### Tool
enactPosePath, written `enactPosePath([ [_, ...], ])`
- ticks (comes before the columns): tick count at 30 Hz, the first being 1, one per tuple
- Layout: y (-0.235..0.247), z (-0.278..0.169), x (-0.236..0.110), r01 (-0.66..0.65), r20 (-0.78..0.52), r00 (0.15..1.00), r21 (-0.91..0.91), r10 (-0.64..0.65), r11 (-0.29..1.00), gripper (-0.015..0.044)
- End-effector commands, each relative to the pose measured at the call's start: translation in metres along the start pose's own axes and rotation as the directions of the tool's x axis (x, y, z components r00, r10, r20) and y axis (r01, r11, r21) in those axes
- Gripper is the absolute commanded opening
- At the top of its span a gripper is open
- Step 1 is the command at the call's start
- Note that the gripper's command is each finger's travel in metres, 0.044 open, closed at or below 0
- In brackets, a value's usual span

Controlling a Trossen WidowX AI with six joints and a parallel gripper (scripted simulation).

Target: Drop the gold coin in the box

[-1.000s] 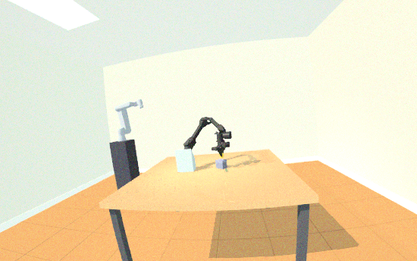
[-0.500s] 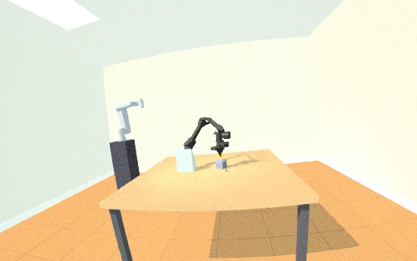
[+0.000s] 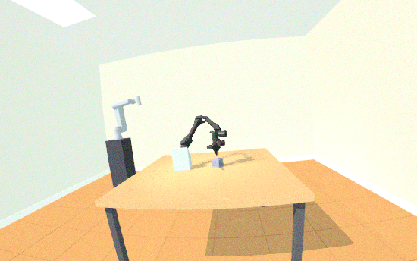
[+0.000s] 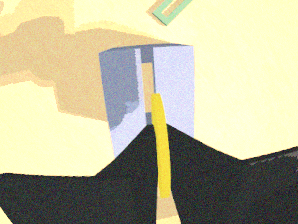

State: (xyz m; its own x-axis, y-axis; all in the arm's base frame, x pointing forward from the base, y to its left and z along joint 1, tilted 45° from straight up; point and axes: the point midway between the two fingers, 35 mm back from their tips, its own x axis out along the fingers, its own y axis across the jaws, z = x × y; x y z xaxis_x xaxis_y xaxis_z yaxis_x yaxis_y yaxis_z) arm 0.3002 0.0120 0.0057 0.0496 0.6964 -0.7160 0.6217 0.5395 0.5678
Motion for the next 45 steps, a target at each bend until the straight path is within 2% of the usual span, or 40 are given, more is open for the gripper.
enactPosePath([
  [1, 0.000, -0.002, 0.000, -0.001, 0.000, 1.000, 0.002, 0.001, 1.000, 0.0004],
  [45, 0.000, -0.002, 0.017, -0.001, -0.001, 1.000, 0.008, 0.001, 1.000, 0.0000],
])
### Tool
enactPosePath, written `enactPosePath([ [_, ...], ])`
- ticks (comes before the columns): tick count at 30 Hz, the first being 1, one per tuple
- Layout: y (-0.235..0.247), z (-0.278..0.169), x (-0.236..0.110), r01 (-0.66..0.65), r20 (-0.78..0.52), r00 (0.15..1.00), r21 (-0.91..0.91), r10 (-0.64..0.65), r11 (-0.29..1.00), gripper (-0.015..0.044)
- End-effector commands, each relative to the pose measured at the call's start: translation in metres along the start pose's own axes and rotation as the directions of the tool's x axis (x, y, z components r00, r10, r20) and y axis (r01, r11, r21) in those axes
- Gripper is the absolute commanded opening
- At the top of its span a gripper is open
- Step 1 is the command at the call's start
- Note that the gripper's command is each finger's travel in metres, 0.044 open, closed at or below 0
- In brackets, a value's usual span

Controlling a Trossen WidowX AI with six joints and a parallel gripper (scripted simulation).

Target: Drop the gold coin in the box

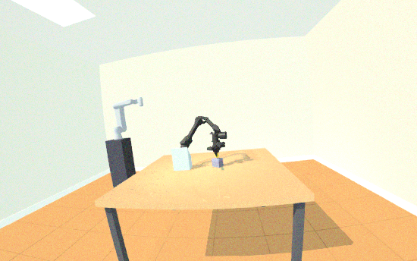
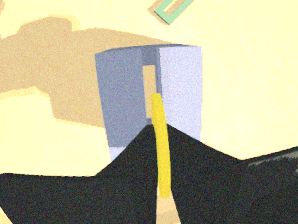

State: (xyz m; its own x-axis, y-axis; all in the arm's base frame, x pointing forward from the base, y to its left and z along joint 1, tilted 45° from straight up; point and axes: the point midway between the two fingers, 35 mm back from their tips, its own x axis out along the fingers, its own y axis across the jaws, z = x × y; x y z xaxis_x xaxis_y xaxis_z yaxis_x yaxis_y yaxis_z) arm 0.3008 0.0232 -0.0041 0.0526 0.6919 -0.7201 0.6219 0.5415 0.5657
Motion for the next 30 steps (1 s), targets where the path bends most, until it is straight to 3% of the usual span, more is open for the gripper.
enactPosePath([
  [1, -0.001, -0.001, 0.003, -0.004, -0.007, 1.000, 0.008, 0.004, 1.000, 0.0000],
  [6, -0.001, -0.001, 0.005, -0.004, -0.007, 1.000, 0.008, 0.004, 1.000, 0.0000],
  [12, 0.000, 0.000, 0.003, 0.000, 0.000, 1.000, 0.000, 0.000, 1.000, 0.0158],
  [21, 0.000, 0.000, 0.003, 0.000, 0.000, 1.000, 0.000, 0.000, 1.000, 0.0161],
  [30, -0.001, 0.000, -0.018, 0.000, 0.000, 1.000, 0.002, 0.000, 1.000, 0.0397],
])
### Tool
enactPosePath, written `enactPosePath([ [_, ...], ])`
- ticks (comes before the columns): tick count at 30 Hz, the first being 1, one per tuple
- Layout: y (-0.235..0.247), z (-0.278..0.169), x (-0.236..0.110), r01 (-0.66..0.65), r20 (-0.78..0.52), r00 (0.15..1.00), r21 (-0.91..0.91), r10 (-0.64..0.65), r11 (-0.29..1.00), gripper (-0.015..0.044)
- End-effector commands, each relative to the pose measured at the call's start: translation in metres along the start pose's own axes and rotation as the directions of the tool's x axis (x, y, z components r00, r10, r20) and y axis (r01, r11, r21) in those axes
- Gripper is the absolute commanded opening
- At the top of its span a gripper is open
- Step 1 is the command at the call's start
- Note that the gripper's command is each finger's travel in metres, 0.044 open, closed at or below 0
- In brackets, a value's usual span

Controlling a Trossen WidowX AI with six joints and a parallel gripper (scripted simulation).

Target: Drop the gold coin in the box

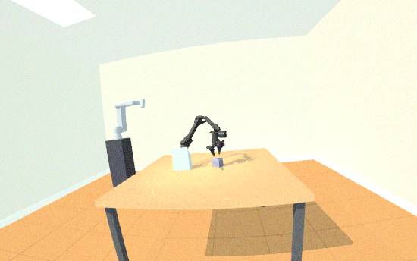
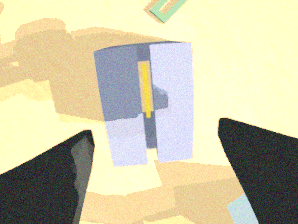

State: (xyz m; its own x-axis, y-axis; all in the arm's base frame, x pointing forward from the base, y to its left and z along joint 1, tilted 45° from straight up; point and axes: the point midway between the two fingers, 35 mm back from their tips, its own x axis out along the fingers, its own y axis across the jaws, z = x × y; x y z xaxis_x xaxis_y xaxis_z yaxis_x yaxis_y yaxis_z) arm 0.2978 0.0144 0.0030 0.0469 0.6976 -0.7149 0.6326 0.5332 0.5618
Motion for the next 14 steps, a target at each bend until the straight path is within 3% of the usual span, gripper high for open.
enactPosePath([
  [1, 0.002, 0.001, -0.016, 0.002, 0.007, 1.000, -0.009, -0.002, 1.000, 0.0423],
  [4, 0.000, -0.002, -0.042, -0.001, 0.000, 1.000, -0.002, 0.001, 1.000, 0.0440],
  [14, 0.000, -0.002, -0.042, -0.001, 0.000, 1.000, -0.002, 0.001, 1.000, 0.0440],
])
